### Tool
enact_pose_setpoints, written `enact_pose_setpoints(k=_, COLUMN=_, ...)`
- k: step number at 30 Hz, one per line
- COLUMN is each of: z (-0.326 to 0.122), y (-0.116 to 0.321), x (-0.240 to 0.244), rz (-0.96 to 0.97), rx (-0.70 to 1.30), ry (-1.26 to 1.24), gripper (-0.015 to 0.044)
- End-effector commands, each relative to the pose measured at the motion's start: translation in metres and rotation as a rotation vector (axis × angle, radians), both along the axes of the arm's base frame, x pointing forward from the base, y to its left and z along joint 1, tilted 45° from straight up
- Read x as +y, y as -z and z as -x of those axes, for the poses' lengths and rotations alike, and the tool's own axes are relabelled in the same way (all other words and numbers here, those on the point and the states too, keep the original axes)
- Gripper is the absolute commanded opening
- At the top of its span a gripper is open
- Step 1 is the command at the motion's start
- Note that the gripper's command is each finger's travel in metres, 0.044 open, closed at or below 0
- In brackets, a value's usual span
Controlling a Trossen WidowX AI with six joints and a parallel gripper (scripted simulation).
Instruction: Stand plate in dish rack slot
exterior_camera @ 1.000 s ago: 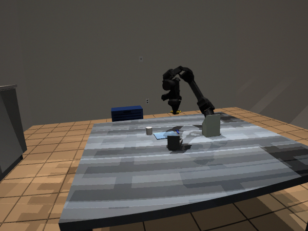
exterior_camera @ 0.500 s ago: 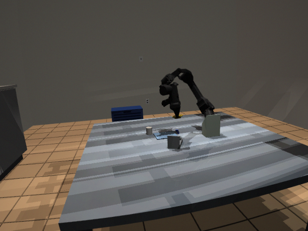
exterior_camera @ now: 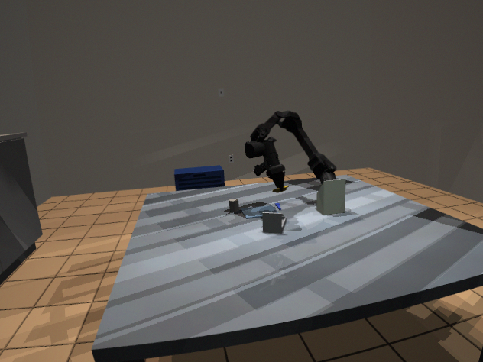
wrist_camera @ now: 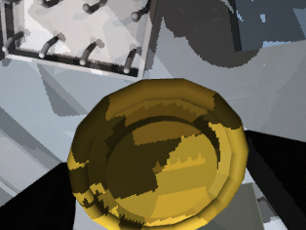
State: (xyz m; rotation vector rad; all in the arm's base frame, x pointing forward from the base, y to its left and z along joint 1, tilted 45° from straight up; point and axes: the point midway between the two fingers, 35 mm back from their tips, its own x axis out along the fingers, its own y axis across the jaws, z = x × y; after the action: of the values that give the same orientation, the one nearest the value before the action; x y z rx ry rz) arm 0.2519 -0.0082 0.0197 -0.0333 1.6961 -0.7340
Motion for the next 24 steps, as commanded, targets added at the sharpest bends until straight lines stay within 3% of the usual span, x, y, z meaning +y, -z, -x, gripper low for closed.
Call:
enact_pose_setpoints(k=1, z=0.004, y=0.008, x=-0.004, rz=-0.096, rx=0.027, ry=-0.047, gripper=0.0)
enact_pose_setpoints(k=24, z=0.012, y=0.048, x=-0.02, rz=-0.552, rx=-0.001, ry=-0.385, gripper=0.0)
